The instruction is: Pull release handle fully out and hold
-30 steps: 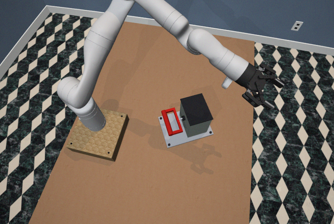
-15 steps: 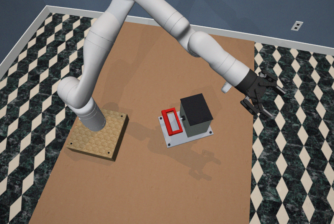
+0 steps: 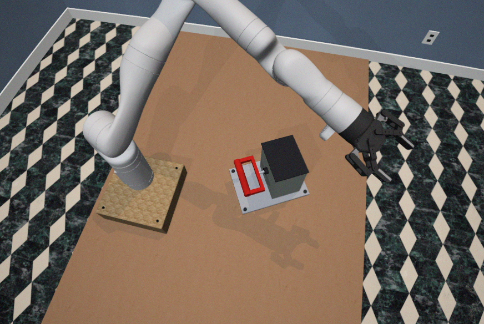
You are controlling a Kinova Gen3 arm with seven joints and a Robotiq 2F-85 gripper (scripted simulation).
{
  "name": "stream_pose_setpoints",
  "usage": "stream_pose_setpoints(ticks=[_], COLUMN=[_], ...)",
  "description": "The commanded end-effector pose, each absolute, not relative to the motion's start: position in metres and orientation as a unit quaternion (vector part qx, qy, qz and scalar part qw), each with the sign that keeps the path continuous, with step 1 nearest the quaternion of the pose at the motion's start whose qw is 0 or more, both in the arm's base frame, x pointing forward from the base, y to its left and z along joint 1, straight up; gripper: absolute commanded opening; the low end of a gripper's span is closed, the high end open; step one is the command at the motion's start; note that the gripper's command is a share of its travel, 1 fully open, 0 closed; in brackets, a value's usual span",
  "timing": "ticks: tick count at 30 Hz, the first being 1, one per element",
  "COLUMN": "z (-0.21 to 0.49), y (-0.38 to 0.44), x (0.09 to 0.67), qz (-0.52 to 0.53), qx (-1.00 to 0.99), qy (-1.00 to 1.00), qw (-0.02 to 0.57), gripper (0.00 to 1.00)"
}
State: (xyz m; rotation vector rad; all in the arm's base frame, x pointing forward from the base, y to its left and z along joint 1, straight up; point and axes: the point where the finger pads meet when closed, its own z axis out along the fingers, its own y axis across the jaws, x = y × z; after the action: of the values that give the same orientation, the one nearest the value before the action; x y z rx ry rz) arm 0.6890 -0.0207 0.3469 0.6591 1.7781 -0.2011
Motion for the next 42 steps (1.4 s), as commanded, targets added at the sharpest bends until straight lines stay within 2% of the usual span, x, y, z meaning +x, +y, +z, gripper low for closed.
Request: stream_pose_setpoints(ticks=[1,42], z=[0.35,0.35], y=[-0.027,-0.102], x=[0.689,0.665], qz=[-0.084,-0.065], qx=[0.288,0.398], qy=[0.758,0.731], qw=[0.579,0.55], gripper=[1.0,1.0])
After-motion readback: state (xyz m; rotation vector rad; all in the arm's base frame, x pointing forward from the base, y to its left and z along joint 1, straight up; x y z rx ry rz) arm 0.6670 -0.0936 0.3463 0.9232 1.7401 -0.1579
